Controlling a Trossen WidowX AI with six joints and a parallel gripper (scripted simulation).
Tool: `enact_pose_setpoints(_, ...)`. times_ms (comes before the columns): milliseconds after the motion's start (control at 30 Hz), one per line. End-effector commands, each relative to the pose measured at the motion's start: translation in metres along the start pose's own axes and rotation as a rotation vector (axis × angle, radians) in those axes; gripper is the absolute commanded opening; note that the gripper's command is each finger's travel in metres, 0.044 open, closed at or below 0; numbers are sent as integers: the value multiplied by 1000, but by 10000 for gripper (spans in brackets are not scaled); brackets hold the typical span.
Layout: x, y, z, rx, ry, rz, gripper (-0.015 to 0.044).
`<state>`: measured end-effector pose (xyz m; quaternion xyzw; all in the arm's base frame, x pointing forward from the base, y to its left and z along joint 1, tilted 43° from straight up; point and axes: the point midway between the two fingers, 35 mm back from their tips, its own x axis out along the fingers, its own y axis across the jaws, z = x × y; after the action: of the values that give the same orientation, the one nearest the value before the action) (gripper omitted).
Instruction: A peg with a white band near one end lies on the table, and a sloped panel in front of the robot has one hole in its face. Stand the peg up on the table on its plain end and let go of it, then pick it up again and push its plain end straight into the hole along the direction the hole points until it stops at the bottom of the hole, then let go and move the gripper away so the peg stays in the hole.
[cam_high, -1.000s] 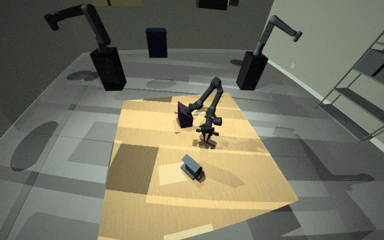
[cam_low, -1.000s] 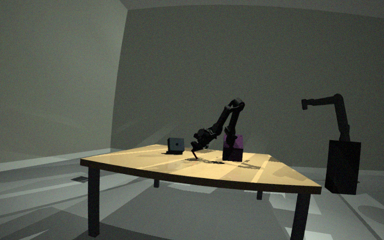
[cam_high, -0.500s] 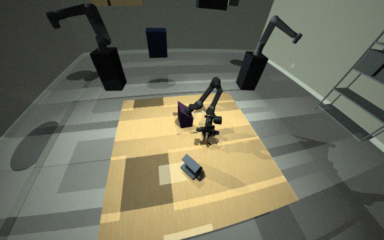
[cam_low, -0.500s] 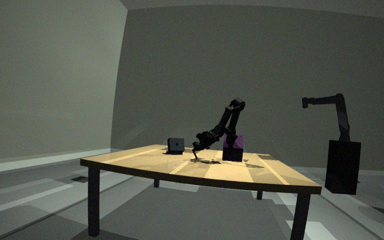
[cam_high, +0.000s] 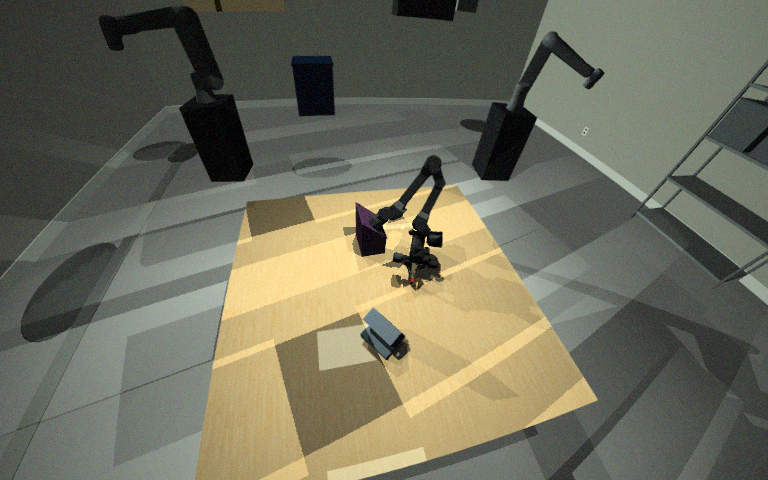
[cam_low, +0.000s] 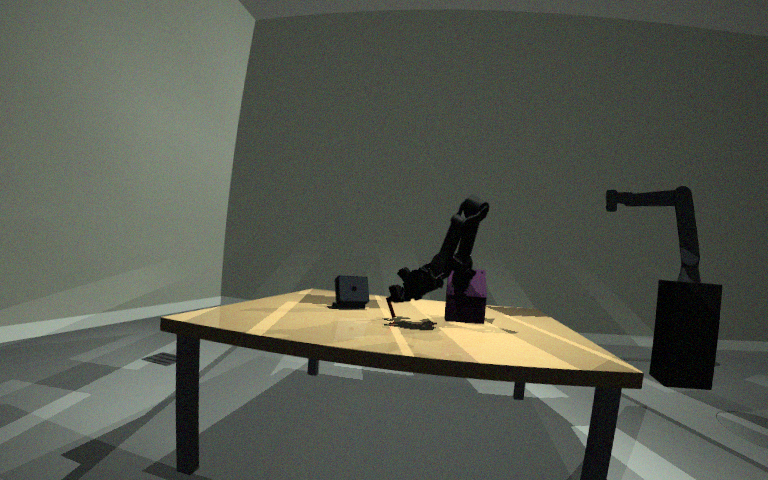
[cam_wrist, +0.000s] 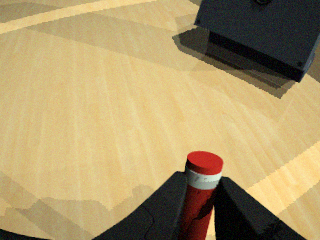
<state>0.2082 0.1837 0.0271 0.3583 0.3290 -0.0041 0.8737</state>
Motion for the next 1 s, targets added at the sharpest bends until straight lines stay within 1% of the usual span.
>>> enact_pose_setpoints(0, -2, -3, -1, -1, -33, -8, 51)
enact_pose_setpoints(967, -17, -4, -13, -1, -284, -10, 51)
